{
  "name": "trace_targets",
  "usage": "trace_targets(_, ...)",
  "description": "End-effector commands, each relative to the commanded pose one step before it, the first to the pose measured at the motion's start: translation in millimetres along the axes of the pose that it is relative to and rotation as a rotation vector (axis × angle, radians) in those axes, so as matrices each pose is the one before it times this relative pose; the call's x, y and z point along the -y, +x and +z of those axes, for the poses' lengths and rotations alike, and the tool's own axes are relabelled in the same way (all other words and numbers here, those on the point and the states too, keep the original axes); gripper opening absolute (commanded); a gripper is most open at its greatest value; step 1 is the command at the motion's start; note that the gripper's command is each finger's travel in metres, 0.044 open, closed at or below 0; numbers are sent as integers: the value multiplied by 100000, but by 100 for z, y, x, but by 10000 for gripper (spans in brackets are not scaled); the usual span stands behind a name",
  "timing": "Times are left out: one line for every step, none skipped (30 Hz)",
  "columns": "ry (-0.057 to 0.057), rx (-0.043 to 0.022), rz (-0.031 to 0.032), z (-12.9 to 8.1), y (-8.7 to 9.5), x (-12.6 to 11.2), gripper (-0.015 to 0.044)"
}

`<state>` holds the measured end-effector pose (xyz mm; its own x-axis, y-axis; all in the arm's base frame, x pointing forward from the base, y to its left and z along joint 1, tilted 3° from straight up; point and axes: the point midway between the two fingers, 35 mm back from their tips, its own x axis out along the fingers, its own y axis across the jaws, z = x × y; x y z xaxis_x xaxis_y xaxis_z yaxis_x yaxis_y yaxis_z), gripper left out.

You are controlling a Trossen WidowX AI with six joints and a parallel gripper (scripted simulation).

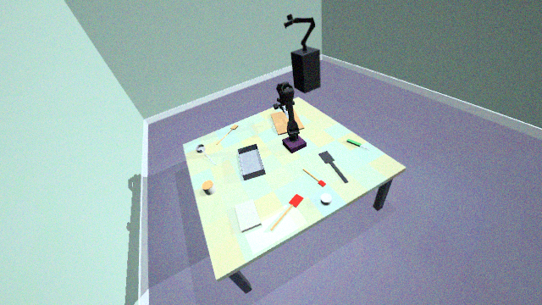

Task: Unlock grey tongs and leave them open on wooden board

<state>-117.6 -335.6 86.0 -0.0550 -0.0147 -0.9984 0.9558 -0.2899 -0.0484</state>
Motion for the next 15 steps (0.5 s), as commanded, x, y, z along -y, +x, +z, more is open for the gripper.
trace_targets(89,-736,-298,-120,938,38,-150)
trace_targets(0,0,-1,2,162,0,-150)
trace_targets(0,0,-1,1,162,0,-150)
trace_targets(0,0,-1,0,162,0,-150)
trace_targets(0,0,-1,-1,161,0,-150)
trace_targets(0,-1,-1,-2,161,0,-150)
trace_targets(0,-1,-1,-2,161,0,-150)
trace_targets(0,-1,-1,-3,161,0,-150)
trace_targets(0,-1,-1,-4,161,0,-150)
trace_targets(0,-1,-1,-5,161,0,-150)
trace_targets(0,-1,-1,-6,160,0,-150)
trace_targets(0,-1,-1,-7,160,0,-150)
trace_targets(0,-1,-1,-8,160,0,-150)
trace_targets(0,-1,-1,-9,160,0,-150)
trace_targets(0,-1,-1,-10,160,0,-150)
